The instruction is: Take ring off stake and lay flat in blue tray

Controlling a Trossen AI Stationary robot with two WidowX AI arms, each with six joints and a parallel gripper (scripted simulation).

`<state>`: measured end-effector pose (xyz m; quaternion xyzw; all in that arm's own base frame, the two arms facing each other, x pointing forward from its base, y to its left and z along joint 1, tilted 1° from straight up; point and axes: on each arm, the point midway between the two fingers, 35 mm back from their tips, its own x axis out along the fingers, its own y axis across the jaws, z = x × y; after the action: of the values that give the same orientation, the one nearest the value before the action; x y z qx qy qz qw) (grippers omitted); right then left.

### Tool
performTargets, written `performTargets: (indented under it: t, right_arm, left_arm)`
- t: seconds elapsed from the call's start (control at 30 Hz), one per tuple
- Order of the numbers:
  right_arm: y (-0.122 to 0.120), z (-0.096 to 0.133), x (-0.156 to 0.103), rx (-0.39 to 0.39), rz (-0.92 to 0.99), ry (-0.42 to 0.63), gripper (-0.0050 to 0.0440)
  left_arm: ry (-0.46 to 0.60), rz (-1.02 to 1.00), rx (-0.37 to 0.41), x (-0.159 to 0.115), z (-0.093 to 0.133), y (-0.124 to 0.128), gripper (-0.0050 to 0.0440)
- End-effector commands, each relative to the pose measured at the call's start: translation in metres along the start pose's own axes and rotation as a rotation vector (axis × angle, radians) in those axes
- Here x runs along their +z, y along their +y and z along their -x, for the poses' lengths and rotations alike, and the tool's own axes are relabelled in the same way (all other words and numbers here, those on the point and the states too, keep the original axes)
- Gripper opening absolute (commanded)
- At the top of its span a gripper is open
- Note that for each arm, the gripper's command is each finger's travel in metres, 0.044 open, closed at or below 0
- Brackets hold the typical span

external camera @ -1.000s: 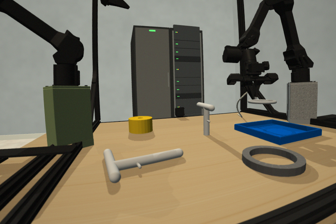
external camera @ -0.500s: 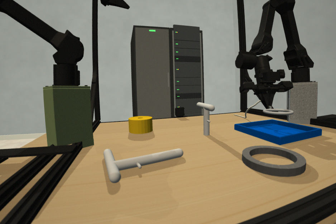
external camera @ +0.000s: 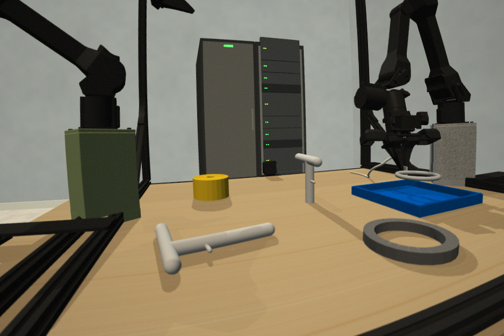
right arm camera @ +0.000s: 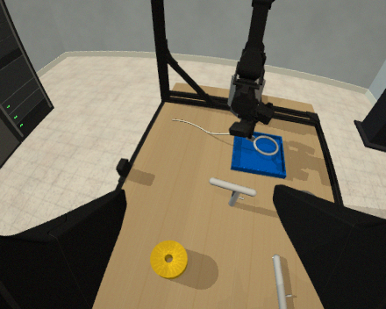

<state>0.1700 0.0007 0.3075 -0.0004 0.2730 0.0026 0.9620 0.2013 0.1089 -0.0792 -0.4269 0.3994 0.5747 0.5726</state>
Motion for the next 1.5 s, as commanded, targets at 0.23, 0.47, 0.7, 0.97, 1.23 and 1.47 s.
performTargets:
  t: [0.23, 0.47, 0.7, 0.97, 1.23, 1.47]
  right_arm:
    - [-0.001, 0.0, 0.0, -0.005, -0.002, 0.001, 0.04]
    - [-0.001, 0.0, 0.0, -0.005, -0.002, 0.001, 0.04]
    - [-0.001, 0.0, 0.0, -0.005, -0.002, 0.001, 0.04]
    - [-0.001, 0.0, 0.0, -0.005, -0.002, 0.001, 0.04]
    - [-0.001, 0.0, 0.0, -0.005, -0.002, 0.001, 0.04]
    - [-0.001, 0.0, 0.0, -0.005, -0.002, 0.001, 0.04]
  left_arm:
    - [0.004, -0.007, 0.006, -0.006, -0.016, 0.002, 0.0]
    - [0.004, -0.007, 0.006, -0.01, -0.026, 0.002, 0.0]
    - [0.004, -0.007, 0.006, -0.013, -0.036, 0.004, 0.0]
    - [0.002, -0.003, 0.004, -0.012, -0.033, 0.002, 0.0144]
    - [0.002, -0.003, 0.004, -0.012, -0.033, 0.002, 0.0336]
    - [0.002, -0.003, 0.004, -0.012, -0.033, 0.002, 0.04]
